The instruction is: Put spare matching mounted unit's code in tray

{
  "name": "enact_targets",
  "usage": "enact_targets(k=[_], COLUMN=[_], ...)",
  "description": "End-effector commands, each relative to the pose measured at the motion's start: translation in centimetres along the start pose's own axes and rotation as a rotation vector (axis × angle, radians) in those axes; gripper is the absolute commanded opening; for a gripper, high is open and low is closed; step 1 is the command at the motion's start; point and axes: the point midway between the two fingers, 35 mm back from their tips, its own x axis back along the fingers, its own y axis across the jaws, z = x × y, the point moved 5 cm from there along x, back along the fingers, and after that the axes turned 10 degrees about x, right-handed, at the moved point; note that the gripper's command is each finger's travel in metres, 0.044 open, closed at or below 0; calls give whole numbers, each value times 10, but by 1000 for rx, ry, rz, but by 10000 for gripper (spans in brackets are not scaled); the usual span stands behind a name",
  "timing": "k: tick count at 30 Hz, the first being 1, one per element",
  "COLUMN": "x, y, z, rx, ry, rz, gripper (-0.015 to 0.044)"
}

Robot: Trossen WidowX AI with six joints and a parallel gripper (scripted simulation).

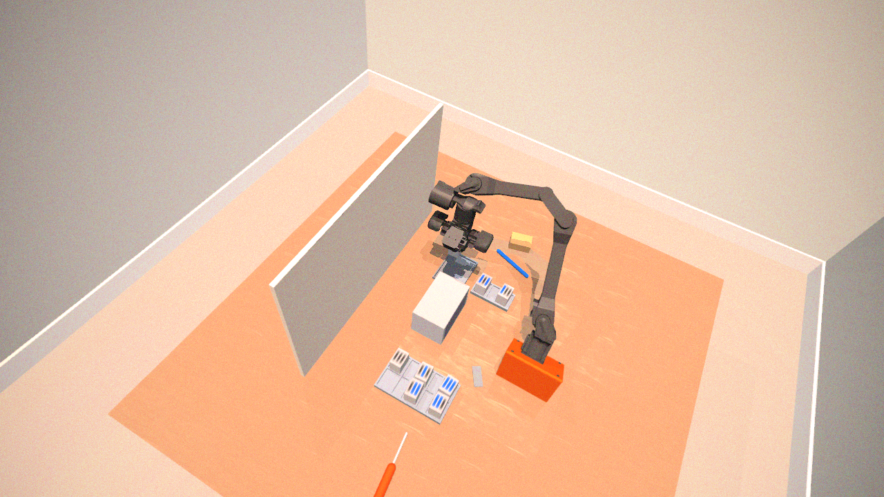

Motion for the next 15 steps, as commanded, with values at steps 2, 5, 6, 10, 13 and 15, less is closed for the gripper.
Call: enact_targets(k=[2,5,6,10,13,15], x=[-6,-8,-9,-12,-15,-17], y=[1,1,1,1,1,1], z=[-1,-1,-1,-1,-1,-1], rx=[9,8,8,7,7,6], ry=[4,4,4,5,5,5], rz=[-6,-7,-7,-8,-9,-9], gripper=[0,0,0,0,0,0])
